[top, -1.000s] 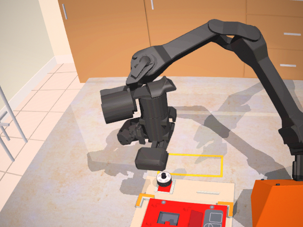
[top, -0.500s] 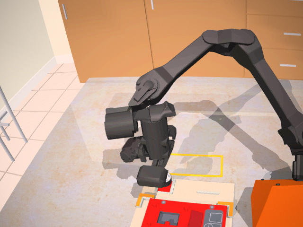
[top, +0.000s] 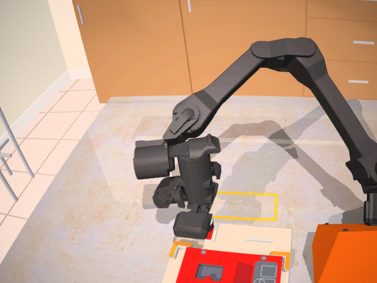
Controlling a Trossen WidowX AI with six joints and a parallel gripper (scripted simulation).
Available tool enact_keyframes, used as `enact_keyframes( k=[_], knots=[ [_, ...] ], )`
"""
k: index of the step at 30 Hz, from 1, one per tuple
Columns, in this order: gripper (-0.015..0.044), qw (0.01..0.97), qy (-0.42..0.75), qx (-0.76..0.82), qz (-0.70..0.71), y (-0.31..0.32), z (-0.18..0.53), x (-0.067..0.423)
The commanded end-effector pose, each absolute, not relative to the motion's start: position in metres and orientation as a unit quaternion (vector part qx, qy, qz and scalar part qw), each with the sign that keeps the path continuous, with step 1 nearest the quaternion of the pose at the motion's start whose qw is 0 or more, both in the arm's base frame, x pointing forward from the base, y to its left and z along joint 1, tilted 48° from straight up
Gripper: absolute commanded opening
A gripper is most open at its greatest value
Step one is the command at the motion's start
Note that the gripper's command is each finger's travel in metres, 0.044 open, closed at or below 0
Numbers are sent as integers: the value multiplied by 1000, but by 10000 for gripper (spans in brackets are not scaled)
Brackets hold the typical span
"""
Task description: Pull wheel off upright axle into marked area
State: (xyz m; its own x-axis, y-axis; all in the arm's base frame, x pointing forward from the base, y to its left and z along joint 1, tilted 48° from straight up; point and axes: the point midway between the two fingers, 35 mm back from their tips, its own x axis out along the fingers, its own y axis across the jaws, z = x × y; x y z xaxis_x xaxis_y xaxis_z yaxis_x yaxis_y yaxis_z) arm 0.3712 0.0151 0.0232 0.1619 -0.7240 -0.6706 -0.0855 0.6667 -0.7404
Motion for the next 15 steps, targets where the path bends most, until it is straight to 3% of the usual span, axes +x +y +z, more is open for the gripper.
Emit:
enact_keyframes(
  k=[1,4,9,15],
  knots=[
    [162,684,604,-335,-234,15,23,371],
    [142,684,604,-335,-234,15,23,371],
    [10,684,604,-335,-233,16,24,371],
    [0,684,604,-335,-233,17,25,371]
  ],
)
